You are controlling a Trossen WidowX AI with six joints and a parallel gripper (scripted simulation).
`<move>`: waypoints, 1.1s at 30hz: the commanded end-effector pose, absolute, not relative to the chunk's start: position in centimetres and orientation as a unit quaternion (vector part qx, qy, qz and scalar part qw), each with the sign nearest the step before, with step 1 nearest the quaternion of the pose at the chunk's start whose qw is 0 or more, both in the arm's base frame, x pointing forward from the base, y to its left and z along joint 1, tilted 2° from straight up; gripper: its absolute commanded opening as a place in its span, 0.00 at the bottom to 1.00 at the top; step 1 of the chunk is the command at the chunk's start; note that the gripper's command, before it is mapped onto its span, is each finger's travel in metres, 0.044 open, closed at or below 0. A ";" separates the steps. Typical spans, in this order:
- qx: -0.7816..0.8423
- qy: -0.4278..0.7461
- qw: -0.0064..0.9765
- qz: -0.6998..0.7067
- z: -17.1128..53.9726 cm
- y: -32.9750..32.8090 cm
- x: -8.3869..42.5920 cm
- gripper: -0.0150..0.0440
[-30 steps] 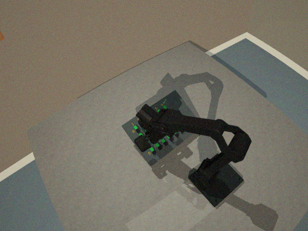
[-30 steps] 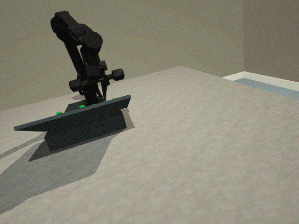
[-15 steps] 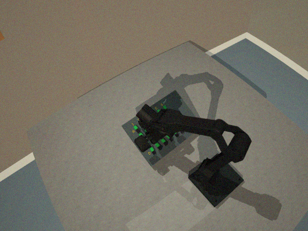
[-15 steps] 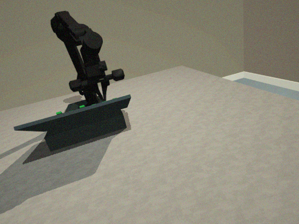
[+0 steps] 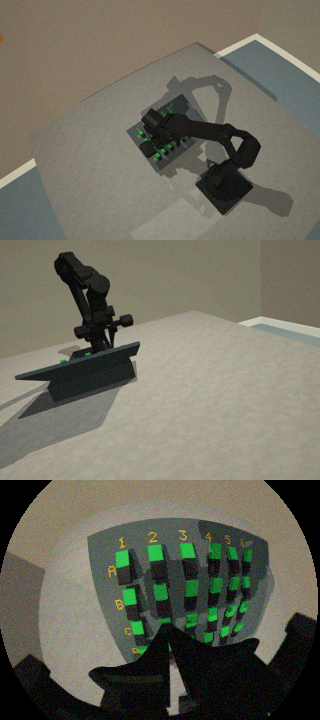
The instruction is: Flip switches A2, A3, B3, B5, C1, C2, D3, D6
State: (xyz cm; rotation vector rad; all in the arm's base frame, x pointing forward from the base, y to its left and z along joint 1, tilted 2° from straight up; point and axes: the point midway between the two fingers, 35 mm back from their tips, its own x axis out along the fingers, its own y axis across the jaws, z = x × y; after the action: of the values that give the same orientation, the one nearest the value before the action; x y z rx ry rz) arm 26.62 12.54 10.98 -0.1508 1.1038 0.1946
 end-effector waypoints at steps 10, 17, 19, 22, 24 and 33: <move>-0.071 0.523 0.844 0.095 10.8 12.6 26.7 0.25; -0.071 0.523 0.844 0.095 10.7 12.6 26.7 0.25; -0.071 0.523 0.844 0.095 10.7 12.6 26.7 0.25; -0.071 0.523 0.844 0.095 10.6 12.6 26.8 0.25; -0.071 0.523 0.844 0.095 10.6 12.6 26.8 0.25; -0.071 0.521 0.845 0.093 11.6 12.6 26.4 0.25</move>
State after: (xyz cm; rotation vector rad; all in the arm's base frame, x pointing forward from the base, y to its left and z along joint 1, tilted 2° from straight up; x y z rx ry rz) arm 26.72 12.56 10.69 -0.1521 1.1056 0.1954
